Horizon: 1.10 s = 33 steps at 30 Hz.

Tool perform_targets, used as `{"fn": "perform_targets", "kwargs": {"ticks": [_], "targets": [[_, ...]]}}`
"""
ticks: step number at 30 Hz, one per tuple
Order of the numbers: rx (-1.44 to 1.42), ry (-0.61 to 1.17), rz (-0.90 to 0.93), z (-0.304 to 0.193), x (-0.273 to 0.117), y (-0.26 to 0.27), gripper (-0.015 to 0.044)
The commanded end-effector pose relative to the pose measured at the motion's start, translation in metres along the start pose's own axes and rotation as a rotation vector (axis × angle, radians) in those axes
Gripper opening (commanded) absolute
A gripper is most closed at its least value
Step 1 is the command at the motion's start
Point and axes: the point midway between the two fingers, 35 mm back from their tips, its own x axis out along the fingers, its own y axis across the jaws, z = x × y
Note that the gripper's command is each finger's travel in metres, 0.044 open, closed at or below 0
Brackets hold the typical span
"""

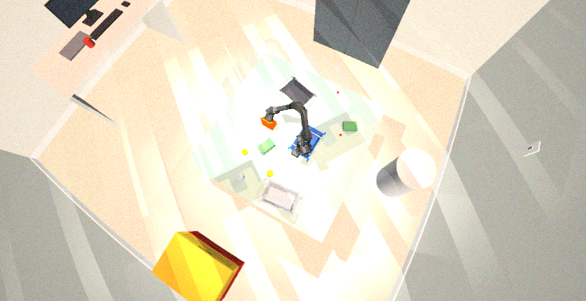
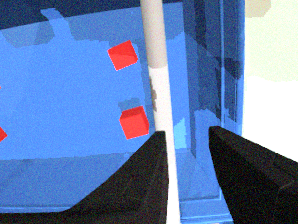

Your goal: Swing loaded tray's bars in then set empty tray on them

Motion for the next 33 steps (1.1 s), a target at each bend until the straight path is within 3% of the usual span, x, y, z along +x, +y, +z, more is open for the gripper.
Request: {"fn": "perform_targets", "kwargs": {"ticks": [1,16,20,33], "targets": [[0.001,0.004,0.001,0.0001,0.0028,0.0012,0.0090],[0.001,0.004,0.001,0.0001,0.0028,0.0012,0.0090],[0.001,0.004,0.001,0.0001,0.0028,0.0012,0.0000],[-0.004,0.006,0.001,-0.0001,0.0025,0.0015,0.0000]]}}
